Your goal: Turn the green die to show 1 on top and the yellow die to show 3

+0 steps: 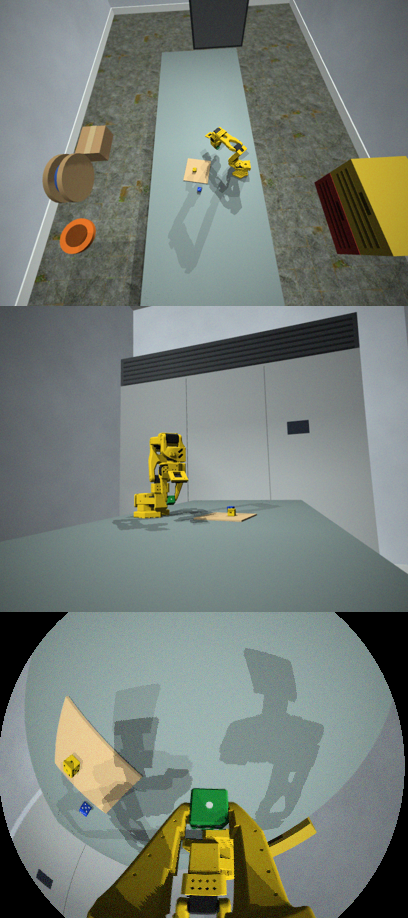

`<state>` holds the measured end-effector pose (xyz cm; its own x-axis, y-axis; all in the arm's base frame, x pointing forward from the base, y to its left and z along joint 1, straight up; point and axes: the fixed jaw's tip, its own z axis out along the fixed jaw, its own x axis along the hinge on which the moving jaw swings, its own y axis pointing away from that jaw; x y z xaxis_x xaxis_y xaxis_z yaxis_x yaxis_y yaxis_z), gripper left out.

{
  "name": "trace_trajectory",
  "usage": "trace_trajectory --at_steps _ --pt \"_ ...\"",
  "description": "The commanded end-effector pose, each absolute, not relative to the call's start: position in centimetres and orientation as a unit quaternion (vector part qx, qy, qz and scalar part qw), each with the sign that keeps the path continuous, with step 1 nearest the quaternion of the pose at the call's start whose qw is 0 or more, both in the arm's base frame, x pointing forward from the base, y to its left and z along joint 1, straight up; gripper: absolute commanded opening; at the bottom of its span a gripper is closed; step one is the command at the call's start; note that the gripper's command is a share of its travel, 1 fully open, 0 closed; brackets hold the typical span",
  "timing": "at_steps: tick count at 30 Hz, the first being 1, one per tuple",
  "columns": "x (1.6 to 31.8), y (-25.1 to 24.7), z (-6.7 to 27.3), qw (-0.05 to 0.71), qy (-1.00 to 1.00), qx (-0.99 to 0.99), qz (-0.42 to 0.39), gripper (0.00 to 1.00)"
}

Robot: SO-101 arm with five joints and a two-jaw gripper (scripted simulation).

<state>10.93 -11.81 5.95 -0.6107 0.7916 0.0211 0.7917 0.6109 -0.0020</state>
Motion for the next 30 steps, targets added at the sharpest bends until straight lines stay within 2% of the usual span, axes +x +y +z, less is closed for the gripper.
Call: trace_trajectory --at_steps 1,6,23,30 --pt "11.4 -12.0 6.5 -0.015 -0.898 -0.44 0.007 0.0" --pt "11.6 -12.2 6.5 -0.036 -0.898 -0.439 0.015 0.0" --pt "12.9 -13.5 6.6 -0.182 -0.885 -0.422 0.078 0.0" --pt "13.1 -13.6 6.7 -0.197 -0.882 -0.42 0.084 0.0"
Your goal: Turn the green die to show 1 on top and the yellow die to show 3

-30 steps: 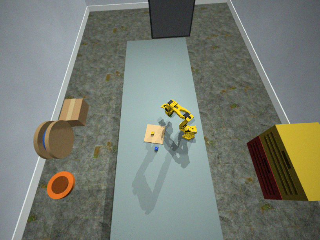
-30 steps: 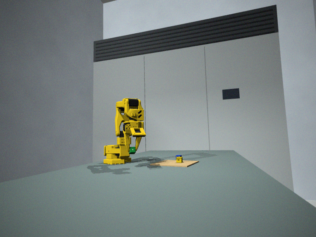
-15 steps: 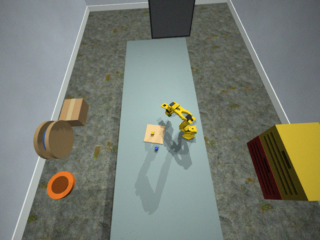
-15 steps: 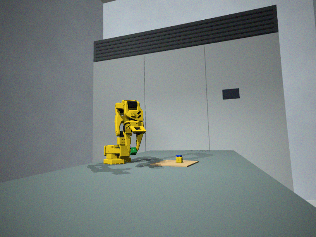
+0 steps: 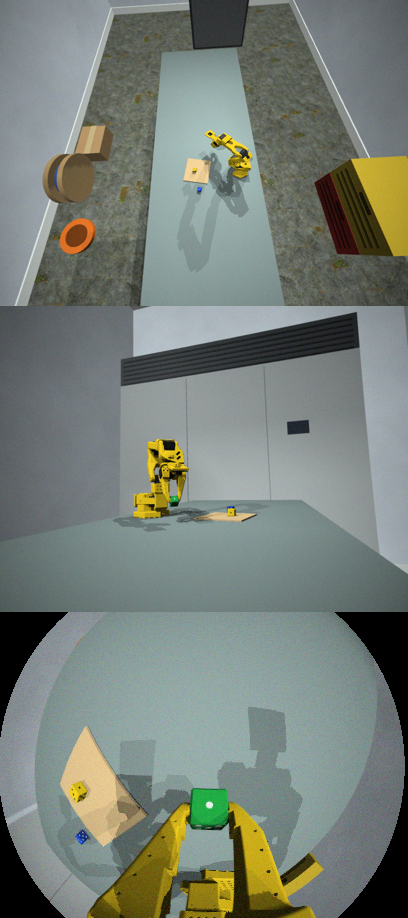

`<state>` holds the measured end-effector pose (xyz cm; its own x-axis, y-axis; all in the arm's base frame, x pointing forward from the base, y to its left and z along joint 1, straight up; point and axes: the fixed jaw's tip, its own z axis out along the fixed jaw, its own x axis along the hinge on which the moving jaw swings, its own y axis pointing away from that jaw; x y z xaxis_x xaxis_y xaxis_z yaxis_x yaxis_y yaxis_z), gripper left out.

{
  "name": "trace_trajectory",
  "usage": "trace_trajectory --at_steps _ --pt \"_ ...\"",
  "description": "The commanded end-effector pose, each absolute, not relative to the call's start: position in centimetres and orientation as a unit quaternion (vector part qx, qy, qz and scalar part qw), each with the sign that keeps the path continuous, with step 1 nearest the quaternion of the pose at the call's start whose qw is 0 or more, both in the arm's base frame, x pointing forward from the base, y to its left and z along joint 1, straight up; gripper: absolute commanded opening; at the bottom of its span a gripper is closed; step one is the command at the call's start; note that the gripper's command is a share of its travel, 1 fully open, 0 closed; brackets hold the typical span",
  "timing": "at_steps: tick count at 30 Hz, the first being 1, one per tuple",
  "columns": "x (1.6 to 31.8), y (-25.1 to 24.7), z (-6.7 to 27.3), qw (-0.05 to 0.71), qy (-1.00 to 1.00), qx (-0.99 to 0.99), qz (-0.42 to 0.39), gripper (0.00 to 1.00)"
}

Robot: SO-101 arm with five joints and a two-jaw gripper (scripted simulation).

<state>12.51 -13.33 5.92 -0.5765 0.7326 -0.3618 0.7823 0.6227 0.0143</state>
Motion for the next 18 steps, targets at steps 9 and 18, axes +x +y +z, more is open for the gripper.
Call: trace_trajectory --at_steps 9,18 --pt "13.23 -13.82 6.64 0.213 0.879 0.417 -0.091 0.0" --pt "14.01 -14.58 6.56 0.284 0.861 0.403 -0.122 0.0"
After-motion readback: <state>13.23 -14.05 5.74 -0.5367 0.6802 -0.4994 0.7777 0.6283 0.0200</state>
